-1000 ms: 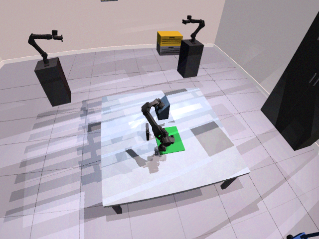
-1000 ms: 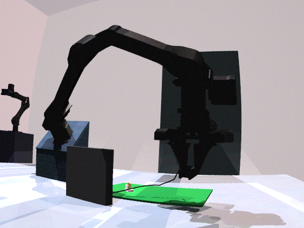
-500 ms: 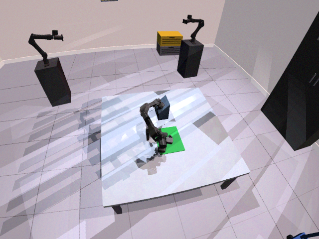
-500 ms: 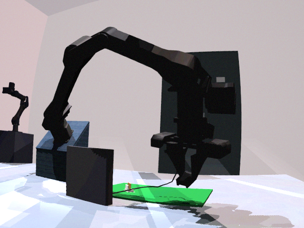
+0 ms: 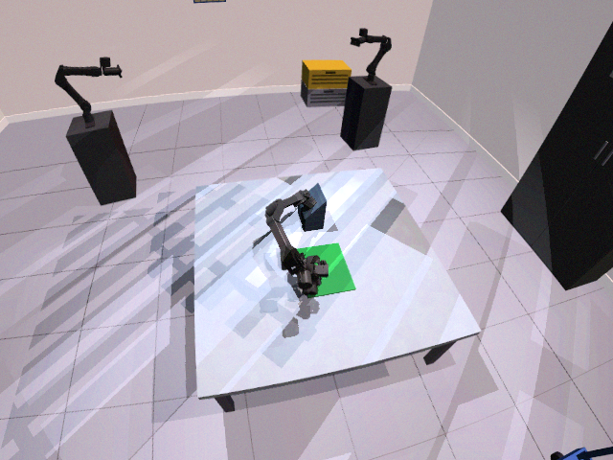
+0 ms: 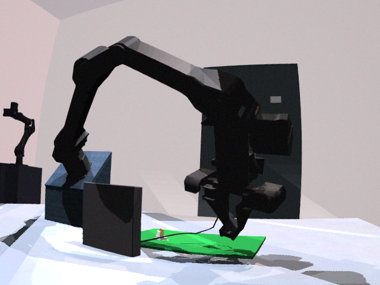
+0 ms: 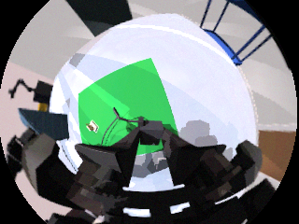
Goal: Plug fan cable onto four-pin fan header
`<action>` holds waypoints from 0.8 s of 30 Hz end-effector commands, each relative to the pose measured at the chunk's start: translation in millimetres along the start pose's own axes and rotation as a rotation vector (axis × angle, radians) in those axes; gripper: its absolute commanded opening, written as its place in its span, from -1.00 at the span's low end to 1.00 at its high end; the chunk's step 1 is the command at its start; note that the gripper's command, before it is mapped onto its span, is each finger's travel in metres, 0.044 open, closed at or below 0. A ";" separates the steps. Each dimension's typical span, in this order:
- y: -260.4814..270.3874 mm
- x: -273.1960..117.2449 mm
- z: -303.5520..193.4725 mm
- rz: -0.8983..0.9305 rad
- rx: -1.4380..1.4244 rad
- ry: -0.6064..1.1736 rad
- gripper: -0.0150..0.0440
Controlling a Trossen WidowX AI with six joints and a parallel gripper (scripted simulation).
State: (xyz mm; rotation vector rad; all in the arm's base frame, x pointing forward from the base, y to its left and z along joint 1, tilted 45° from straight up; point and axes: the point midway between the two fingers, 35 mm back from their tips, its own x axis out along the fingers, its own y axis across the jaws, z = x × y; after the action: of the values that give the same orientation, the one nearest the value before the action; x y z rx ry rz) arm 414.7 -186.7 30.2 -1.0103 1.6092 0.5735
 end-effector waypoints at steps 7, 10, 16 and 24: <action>1.3 4.7 -1.9 0.025 -0.015 -0.127 -0.49; 1.5 5.6 -2.4 0.029 -0.019 -0.166 -0.49; 1.5 6.6 -3.4 0.034 -0.027 -0.244 -0.49; 1.0 6.5 -5.1 0.032 -0.038 -0.348 -0.49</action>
State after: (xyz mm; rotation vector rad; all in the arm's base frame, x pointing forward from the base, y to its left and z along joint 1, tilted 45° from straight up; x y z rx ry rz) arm 411.5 -191.6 25.0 -0.8719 1.3485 0.7437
